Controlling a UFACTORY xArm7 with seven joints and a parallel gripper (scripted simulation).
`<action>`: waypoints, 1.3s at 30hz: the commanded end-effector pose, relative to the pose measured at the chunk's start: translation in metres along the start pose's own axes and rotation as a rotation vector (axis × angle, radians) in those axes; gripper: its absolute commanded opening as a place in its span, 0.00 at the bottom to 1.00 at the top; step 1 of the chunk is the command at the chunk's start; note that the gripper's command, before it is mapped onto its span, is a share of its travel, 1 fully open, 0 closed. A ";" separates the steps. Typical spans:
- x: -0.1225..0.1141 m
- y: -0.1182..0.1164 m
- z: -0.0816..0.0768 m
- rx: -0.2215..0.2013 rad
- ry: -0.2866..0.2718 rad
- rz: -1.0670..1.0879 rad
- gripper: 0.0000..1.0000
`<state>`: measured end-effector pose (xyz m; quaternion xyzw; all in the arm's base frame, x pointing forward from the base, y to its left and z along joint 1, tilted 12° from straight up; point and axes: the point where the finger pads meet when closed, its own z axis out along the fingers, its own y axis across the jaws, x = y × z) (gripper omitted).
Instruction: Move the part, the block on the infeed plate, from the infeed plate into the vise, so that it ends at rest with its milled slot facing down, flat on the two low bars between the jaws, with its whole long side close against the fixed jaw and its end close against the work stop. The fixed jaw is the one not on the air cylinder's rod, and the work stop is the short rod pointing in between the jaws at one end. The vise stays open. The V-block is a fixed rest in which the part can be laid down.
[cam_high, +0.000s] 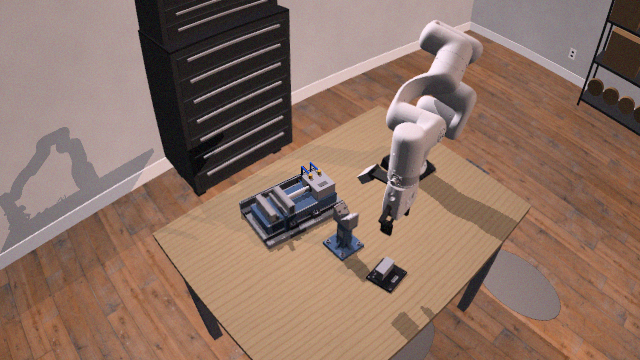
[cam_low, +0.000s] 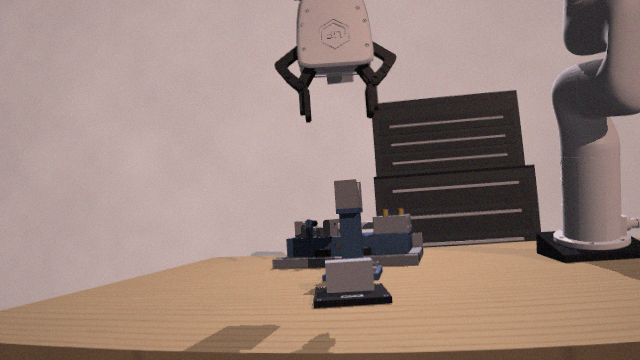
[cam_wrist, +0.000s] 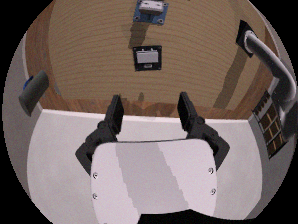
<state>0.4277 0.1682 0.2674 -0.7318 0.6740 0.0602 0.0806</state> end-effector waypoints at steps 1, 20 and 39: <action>0.000 -0.001 -0.002 0.005 -0.001 0.000 0.89; 0.000 -0.001 -0.001 0.005 -0.001 0.000 0.89; 0.000 -0.001 0.007 0.004 -0.001 0.000 0.89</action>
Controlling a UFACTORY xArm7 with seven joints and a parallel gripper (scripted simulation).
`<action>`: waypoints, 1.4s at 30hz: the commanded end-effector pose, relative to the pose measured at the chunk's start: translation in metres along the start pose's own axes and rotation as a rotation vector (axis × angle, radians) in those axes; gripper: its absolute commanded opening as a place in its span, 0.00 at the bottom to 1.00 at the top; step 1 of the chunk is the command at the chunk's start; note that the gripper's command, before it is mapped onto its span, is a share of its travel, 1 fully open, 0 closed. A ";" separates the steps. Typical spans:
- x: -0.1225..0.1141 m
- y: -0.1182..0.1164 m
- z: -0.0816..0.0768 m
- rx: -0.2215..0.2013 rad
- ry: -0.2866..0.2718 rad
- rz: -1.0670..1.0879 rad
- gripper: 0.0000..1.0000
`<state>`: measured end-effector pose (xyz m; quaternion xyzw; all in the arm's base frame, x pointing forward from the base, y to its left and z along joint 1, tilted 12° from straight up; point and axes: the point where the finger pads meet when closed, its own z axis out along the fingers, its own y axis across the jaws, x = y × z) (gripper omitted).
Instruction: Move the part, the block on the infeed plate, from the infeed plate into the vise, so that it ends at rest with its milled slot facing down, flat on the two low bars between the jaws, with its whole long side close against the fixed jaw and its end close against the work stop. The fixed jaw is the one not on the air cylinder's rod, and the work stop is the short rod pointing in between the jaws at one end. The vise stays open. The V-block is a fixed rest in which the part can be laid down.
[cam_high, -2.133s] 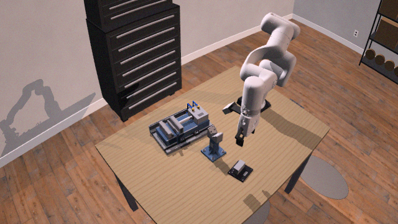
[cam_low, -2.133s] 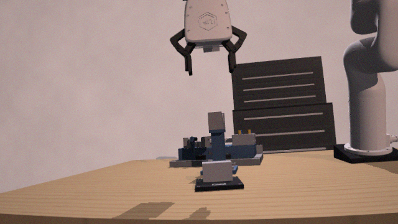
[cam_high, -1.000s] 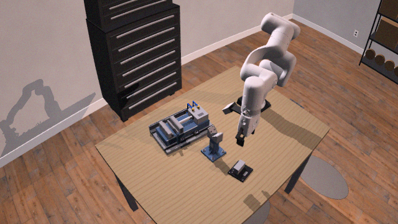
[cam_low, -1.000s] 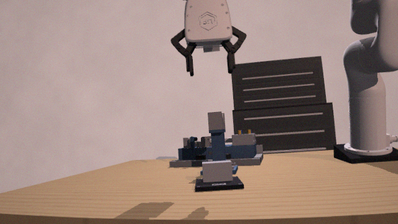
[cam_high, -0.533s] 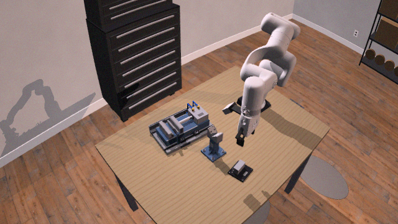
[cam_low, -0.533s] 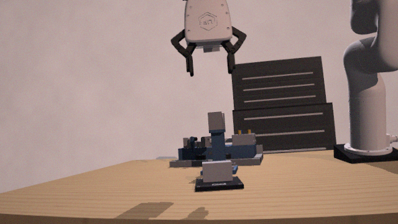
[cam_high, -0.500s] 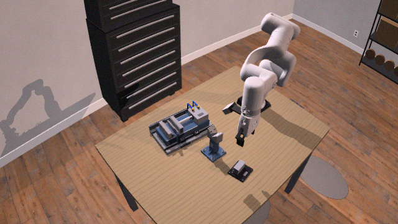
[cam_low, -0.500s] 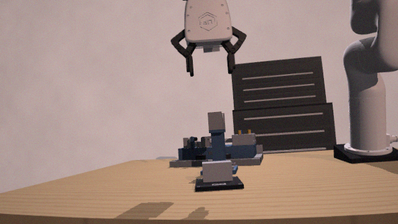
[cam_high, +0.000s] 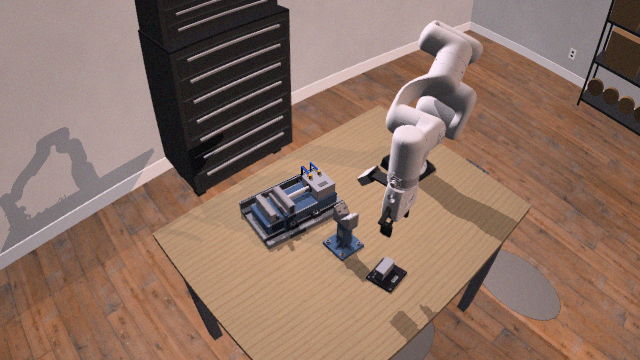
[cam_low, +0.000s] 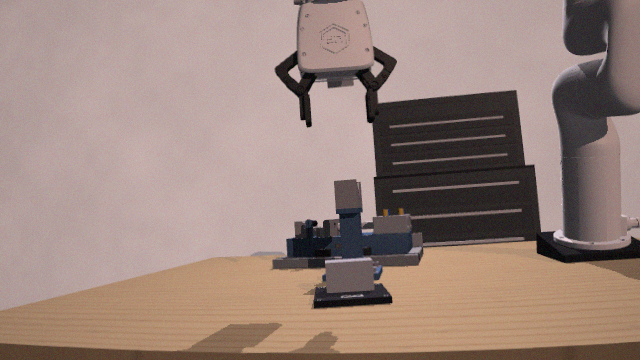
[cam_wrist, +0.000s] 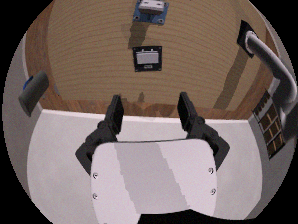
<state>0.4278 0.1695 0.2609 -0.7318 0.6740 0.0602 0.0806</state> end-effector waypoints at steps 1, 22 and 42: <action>0.000 -0.001 0.002 0.004 -0.001 0.000 0.89; 0.000 -0.001 0.029 0.004 -0.001 0.000 0.89; 0.000 -0.002 0.070 0.004 -0.001 0.000 0.89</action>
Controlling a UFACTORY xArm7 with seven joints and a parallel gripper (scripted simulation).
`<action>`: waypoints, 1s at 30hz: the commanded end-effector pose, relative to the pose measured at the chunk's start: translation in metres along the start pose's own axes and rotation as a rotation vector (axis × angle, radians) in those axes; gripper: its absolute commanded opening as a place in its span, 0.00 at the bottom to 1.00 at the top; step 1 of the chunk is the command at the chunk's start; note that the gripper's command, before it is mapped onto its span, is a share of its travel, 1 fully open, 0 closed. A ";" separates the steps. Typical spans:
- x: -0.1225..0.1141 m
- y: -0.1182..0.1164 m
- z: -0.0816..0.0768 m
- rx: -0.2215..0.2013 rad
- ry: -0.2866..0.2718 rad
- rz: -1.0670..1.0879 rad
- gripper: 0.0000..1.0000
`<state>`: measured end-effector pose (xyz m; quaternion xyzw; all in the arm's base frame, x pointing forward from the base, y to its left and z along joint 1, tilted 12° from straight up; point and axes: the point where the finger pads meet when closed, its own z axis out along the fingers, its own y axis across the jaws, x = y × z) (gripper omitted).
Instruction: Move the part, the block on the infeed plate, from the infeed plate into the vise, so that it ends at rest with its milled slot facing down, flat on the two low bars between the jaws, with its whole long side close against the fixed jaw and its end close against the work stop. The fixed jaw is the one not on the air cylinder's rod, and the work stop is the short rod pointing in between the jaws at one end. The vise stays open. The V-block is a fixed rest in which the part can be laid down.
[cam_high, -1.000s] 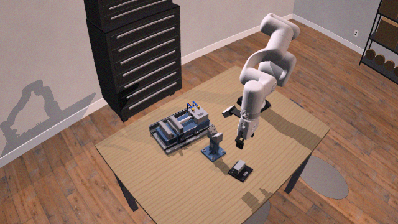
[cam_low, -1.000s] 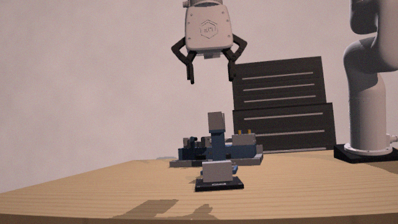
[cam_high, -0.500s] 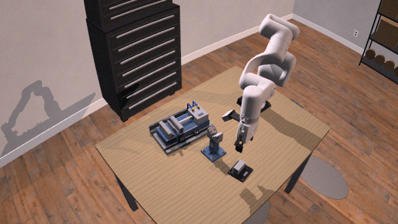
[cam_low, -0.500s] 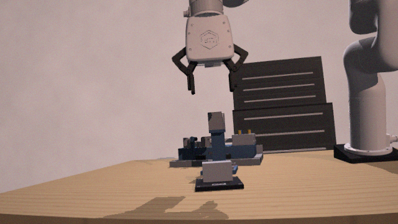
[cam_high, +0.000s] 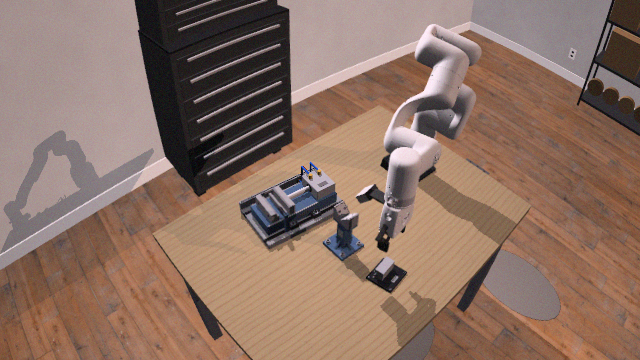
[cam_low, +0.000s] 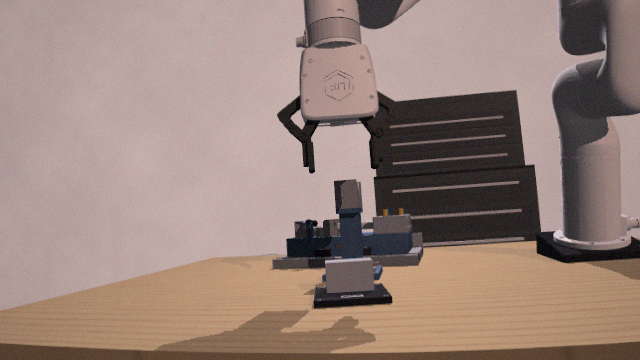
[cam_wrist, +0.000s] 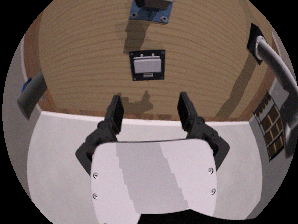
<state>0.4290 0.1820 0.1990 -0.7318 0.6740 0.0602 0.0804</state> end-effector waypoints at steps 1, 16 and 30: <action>0.000 -0.002 0.007 0.005 -0.001 0.000 0.89; 0.000 -0.002 0.042 0.005 -0.001 0.000 0.89; 0.000 -0.002 0.072 0.005 -0.001 0.000 0.89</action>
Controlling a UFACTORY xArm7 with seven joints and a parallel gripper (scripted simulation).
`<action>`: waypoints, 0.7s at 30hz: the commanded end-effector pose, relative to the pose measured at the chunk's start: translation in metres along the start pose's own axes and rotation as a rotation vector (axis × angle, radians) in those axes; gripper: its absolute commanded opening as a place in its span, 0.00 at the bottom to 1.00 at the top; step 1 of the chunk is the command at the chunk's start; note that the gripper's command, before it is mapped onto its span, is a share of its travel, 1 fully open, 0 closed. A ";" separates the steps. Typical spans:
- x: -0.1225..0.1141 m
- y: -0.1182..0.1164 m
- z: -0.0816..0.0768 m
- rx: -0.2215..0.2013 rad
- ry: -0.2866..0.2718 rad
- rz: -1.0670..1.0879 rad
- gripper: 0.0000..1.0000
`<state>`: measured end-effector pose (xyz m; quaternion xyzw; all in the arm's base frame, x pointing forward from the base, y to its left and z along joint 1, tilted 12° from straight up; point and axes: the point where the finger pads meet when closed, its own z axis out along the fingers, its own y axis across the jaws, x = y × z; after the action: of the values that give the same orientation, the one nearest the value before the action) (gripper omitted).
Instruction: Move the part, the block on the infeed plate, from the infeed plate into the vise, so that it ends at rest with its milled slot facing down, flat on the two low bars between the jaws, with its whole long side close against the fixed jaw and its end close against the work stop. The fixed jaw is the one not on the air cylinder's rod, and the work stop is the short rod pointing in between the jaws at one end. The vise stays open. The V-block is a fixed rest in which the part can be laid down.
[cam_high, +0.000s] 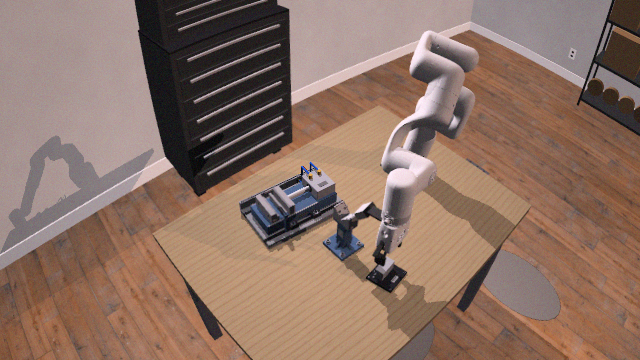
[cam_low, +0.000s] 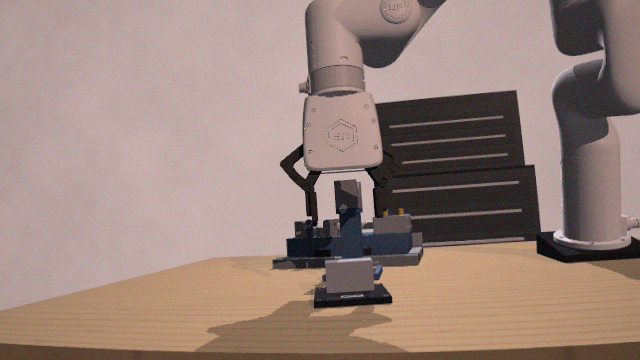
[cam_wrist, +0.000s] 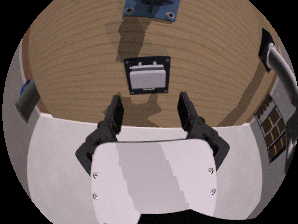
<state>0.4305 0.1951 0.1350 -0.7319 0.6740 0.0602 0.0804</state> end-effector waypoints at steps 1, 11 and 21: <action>0.000 -0.002 0.009 0.005 -0.001 0.000 0.89; 0.000 -0.002 0.027 0.005 -0.001 0.000 0.89; 0.000 -0.002 0.045 0.005 -0.001 0.000 0.89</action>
<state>0.4316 0.2033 0.0948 -0.7318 0.6740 0.0602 0.0805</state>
